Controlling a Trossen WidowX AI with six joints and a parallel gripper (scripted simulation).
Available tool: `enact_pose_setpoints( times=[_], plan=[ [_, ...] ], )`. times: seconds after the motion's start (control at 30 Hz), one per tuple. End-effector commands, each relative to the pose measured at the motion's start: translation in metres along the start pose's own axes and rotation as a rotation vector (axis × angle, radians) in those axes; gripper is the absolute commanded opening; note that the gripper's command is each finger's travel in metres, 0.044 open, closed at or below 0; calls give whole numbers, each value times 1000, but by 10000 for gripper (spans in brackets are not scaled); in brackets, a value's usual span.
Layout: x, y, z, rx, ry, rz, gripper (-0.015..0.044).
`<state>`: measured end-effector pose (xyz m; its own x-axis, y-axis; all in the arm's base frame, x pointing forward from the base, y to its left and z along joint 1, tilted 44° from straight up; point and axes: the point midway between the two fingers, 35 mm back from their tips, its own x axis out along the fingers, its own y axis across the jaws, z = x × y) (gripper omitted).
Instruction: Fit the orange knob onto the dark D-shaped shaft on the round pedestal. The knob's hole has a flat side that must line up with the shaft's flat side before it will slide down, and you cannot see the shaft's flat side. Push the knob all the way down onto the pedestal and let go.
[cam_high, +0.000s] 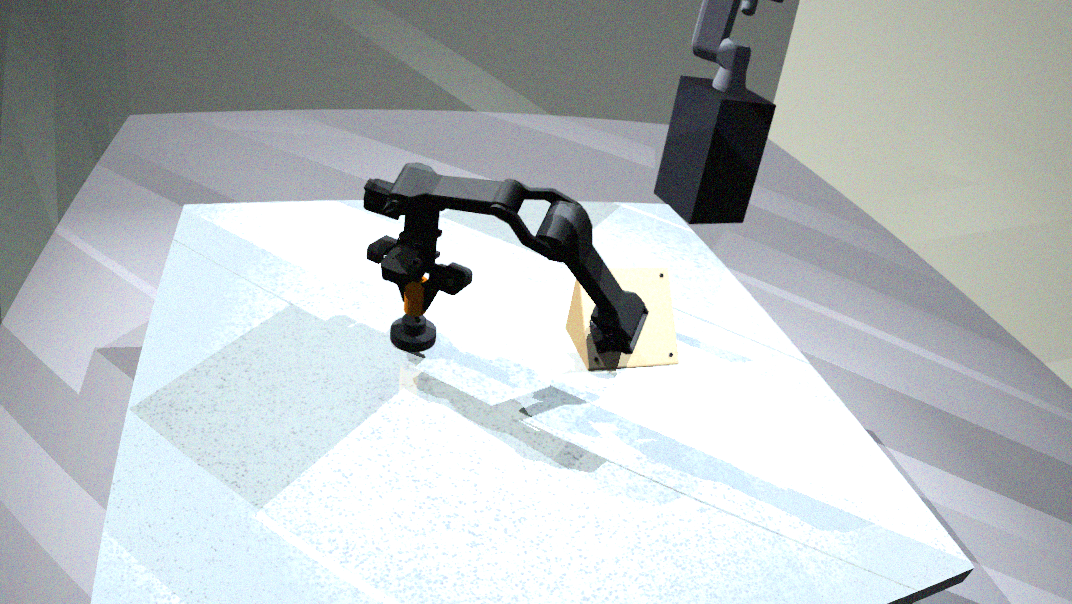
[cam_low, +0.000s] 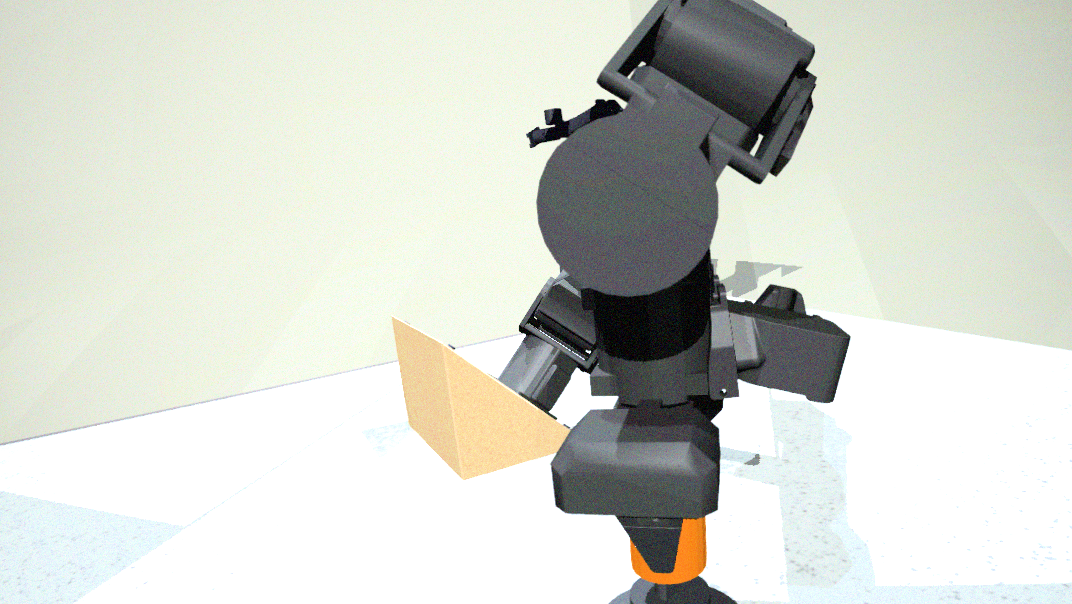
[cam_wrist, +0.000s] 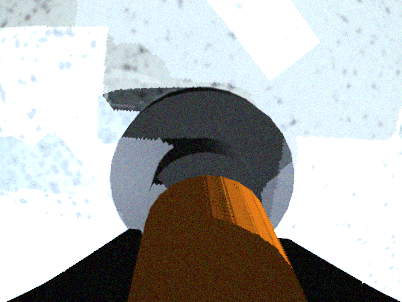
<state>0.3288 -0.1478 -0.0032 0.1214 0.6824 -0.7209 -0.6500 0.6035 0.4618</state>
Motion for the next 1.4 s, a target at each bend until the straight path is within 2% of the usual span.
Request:
enact_pose_setpoints(
  times=[0.0, 1.37],
  plan=[
    [-3, 0, 3, -8, 0, -6, 0],
    [-1, -1, 2, -9, 0, -6, 0]
  ],
)
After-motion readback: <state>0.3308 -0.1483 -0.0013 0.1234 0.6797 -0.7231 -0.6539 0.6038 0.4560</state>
